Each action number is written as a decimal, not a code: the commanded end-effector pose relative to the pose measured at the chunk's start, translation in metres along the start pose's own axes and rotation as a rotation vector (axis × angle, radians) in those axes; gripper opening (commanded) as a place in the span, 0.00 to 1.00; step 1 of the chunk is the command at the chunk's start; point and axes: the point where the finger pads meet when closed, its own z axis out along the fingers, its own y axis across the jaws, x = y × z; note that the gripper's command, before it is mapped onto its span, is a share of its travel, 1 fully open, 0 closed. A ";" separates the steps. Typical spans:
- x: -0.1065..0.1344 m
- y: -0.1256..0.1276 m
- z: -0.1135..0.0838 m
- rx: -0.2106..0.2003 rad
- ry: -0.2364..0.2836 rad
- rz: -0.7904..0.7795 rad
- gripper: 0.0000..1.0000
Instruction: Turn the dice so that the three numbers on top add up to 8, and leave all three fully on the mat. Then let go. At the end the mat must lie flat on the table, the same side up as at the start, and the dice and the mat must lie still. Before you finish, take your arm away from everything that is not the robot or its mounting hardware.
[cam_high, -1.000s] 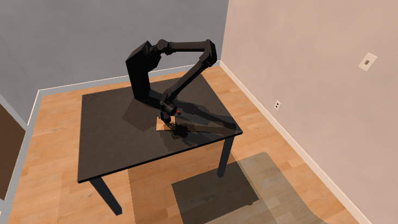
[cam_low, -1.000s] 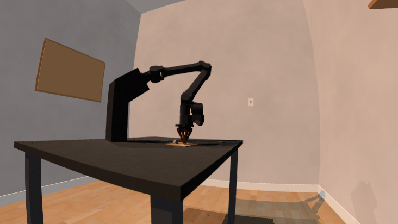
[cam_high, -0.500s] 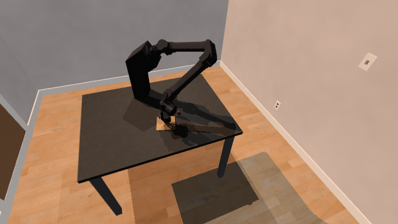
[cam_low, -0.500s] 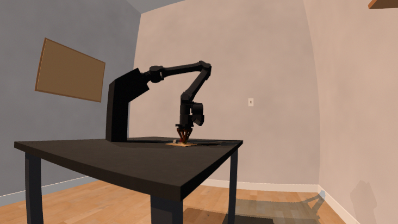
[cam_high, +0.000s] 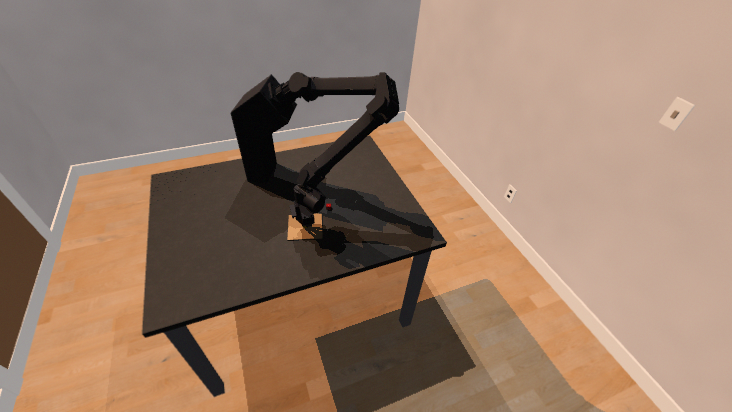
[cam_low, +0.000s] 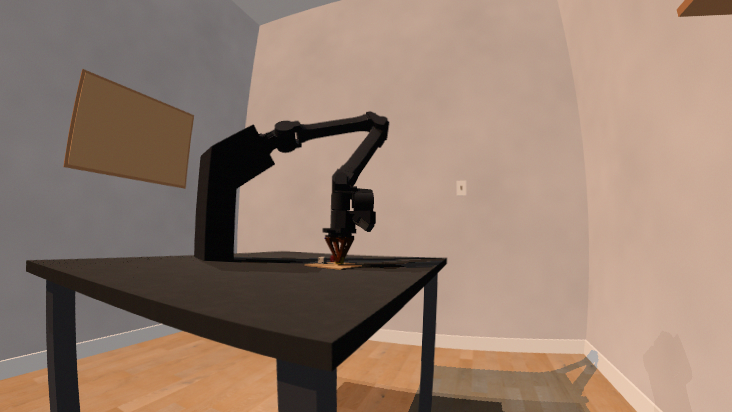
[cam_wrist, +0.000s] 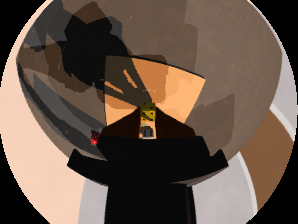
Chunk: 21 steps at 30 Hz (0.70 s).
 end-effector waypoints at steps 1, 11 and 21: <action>0.013 0.004 0.002 -0.001 0.014 -0.012 0.15; 0.015 0.004 0.003 -0.002 0.014 -0.013 0.15; 0.015 0.003 0.003 -0.001 0.015 -0.011 0.15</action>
